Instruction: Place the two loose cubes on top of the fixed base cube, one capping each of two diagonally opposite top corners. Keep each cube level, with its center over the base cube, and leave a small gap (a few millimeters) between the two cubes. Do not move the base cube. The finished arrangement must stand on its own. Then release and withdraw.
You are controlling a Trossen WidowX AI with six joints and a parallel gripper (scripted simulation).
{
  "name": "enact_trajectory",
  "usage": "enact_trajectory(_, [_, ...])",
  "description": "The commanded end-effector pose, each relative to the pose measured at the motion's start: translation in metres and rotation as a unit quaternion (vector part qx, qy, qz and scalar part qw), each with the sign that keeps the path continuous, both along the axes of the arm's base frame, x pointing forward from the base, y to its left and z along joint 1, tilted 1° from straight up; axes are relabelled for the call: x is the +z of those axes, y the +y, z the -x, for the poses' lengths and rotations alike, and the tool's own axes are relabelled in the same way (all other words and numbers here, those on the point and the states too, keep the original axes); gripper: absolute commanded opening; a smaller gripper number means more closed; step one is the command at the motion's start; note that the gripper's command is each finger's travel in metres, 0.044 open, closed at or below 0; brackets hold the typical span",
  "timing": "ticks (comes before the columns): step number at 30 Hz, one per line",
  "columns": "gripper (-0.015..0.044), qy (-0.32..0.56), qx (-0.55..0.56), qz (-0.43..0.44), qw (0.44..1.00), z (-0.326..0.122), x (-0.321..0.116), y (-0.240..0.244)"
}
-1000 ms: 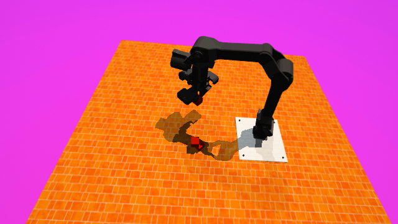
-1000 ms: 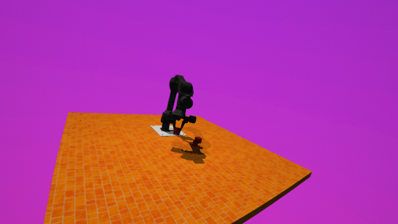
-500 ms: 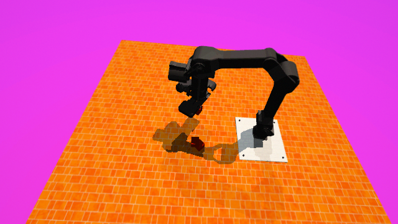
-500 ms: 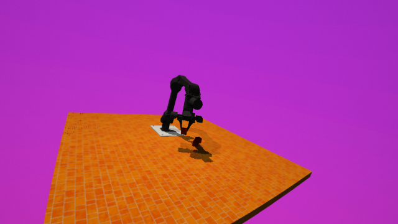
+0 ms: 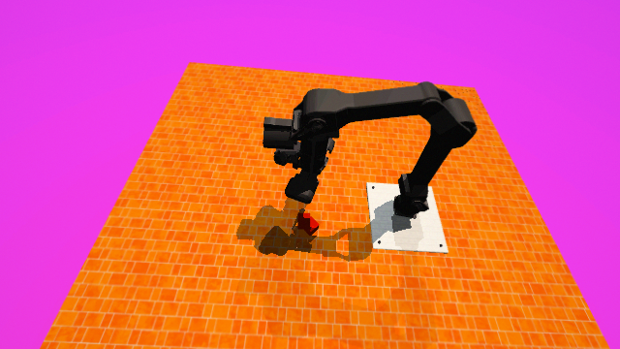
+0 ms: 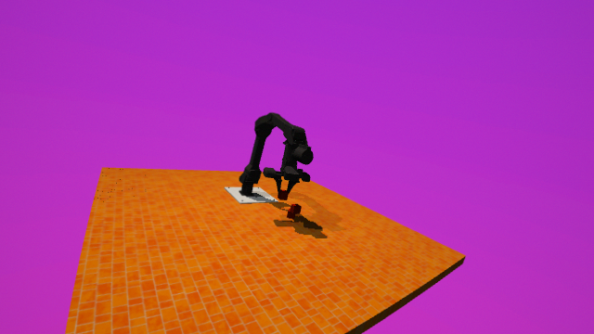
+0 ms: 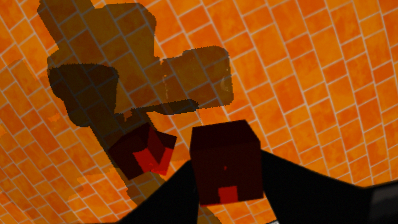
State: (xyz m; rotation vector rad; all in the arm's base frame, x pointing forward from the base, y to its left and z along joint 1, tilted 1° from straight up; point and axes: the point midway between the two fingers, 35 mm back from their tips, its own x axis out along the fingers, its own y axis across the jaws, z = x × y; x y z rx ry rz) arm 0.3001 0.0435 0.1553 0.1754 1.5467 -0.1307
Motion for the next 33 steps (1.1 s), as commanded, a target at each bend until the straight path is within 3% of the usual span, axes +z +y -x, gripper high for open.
enact_trajectory(1, [0.0105,-0.009,0.033,0.001,0.999,0.006,0.003,0.012])
enact_trajectory(24, [0.0105,-0.012,0.188,0.002,0.982,0.04,-0.001,0.07])
enact_trajectory(33, [0.0105,-0.012,0.191,0.002,0.982,0.041,-0.009,0.072])
